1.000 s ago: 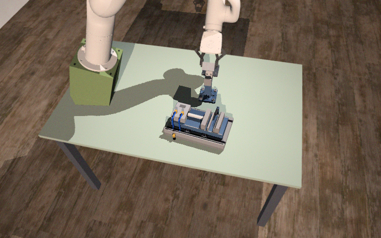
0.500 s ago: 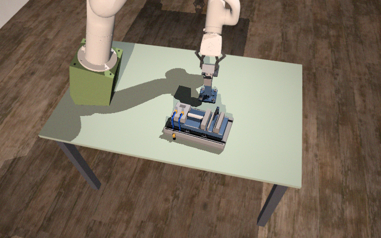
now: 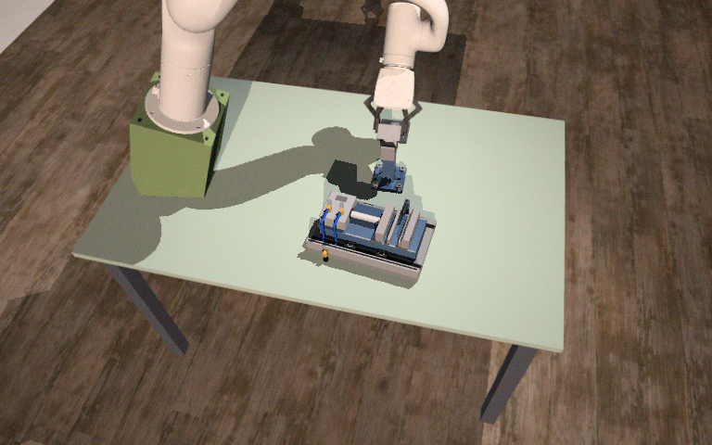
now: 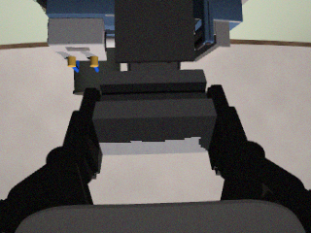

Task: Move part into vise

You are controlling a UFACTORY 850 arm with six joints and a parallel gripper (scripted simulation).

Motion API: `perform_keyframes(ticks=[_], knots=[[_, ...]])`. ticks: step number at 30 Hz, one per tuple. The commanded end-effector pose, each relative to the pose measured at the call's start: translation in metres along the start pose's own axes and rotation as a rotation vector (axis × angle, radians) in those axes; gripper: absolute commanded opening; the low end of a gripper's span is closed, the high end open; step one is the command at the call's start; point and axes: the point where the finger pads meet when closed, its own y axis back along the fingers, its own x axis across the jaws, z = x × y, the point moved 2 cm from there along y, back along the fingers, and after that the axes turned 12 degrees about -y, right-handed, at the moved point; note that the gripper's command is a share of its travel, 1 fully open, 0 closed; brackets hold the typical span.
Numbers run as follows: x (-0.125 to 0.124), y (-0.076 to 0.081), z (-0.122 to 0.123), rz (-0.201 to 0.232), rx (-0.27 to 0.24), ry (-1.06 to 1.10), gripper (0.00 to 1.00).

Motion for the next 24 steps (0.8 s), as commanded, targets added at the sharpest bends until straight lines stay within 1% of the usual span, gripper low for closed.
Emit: perform_keyframes(ticks=[1,24], knots=[[0.0002,-0.002,-0.0024,0.001,0.0,-0.001,0.0],[-0.0018,-0.0116,-0.0118,0.001,0.0,-0.001,0.0]])
